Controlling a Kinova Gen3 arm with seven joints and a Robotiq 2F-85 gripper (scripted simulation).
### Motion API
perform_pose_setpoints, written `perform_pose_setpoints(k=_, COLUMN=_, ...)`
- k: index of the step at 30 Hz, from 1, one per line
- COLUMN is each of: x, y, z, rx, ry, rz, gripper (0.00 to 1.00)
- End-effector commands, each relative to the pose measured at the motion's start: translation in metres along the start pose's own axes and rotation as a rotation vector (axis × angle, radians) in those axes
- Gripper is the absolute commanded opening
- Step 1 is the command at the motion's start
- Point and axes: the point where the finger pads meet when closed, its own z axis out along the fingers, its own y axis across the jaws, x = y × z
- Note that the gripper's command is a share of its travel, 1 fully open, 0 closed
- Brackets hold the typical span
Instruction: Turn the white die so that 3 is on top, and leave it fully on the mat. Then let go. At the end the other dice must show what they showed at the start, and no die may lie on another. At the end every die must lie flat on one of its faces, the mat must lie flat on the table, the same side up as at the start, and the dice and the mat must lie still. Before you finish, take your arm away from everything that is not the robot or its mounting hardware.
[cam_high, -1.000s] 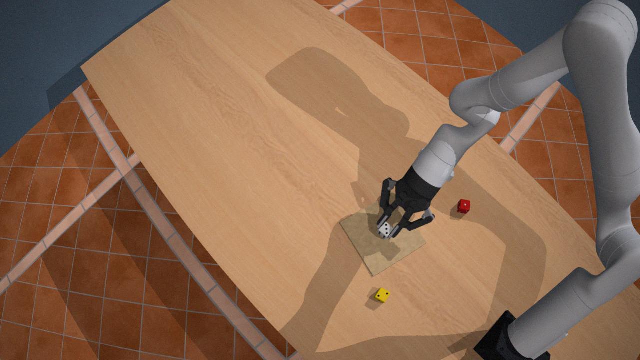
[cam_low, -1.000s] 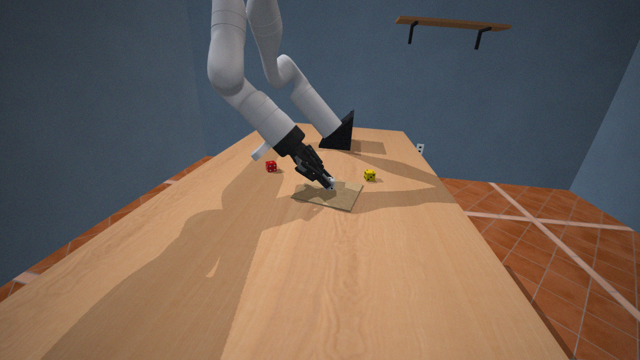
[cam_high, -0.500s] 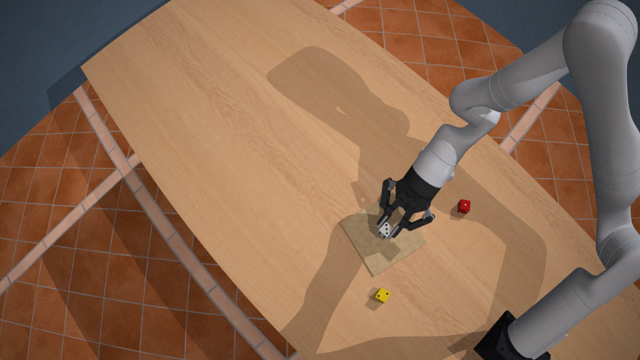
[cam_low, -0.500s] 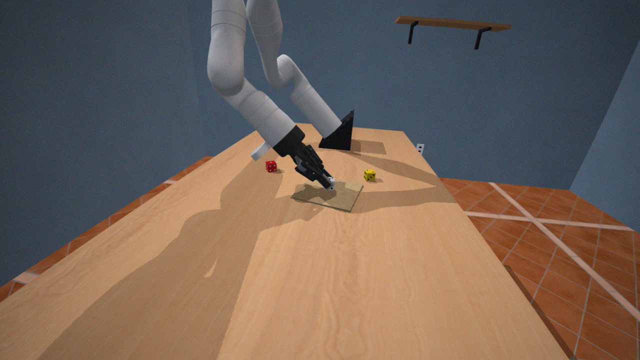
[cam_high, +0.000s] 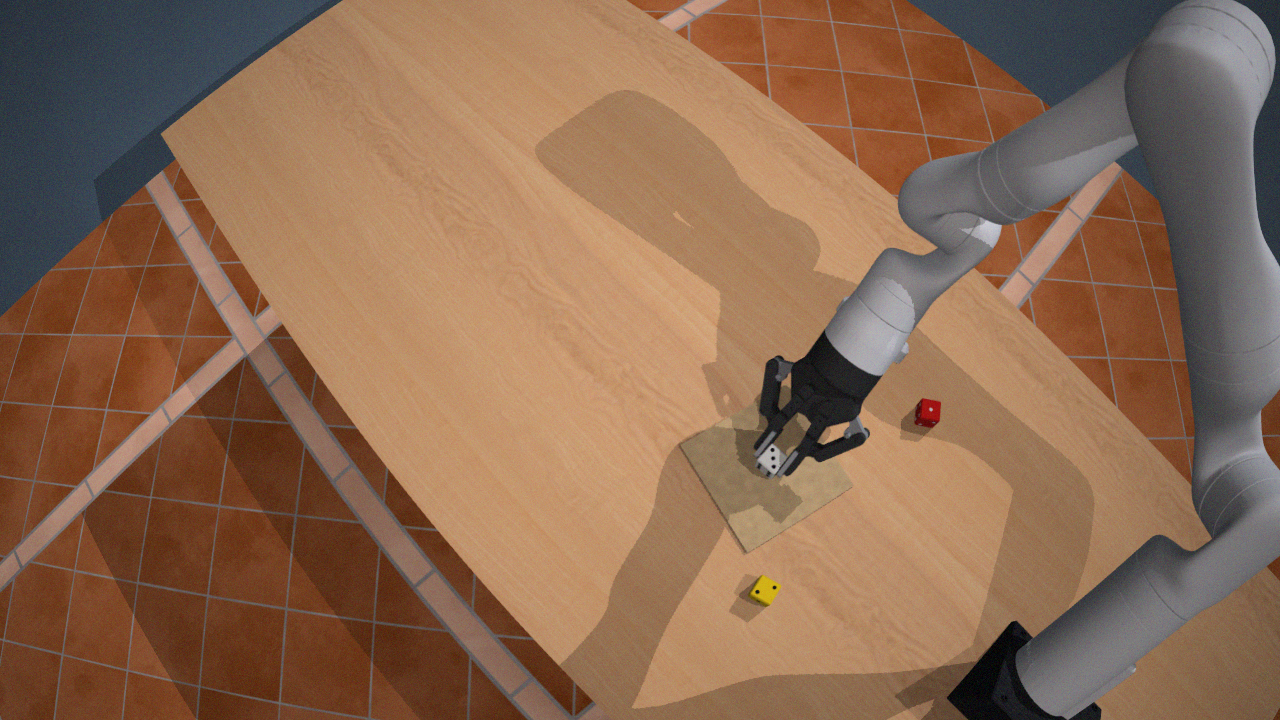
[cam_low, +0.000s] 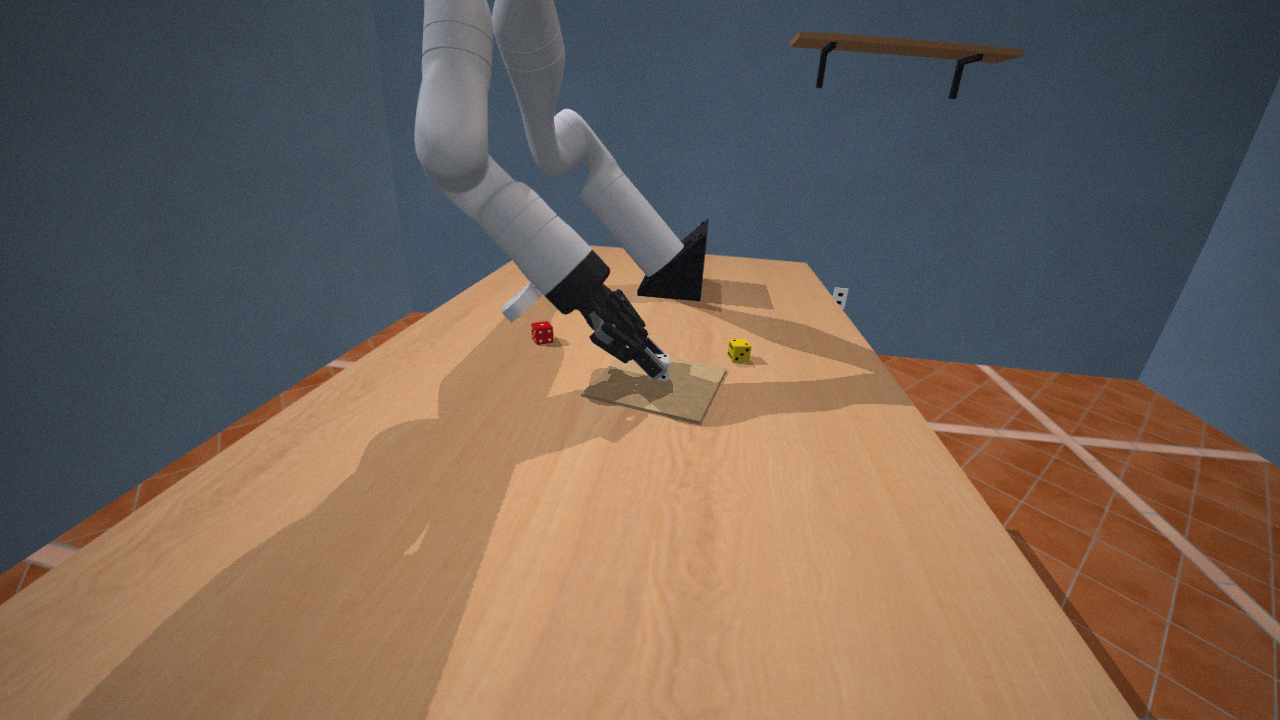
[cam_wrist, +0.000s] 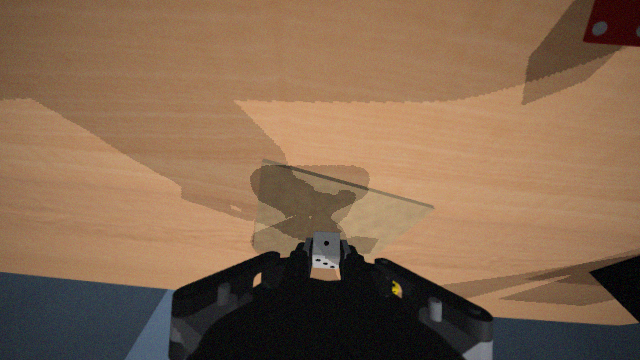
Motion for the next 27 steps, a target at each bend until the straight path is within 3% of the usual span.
perform_pose_setpoints(k=1, x=-0.0004, y=-0.0003, z=-0.0001, rx=0.001, ry=-0.001, rz=-0.001, gripper=0.21)
perform_pose_setpoints(k=27, x=0.0025, y=-0.0003, z=0.0028, rx=0.001, ry=-0.001, rz=-0.001, gripper=0.21)
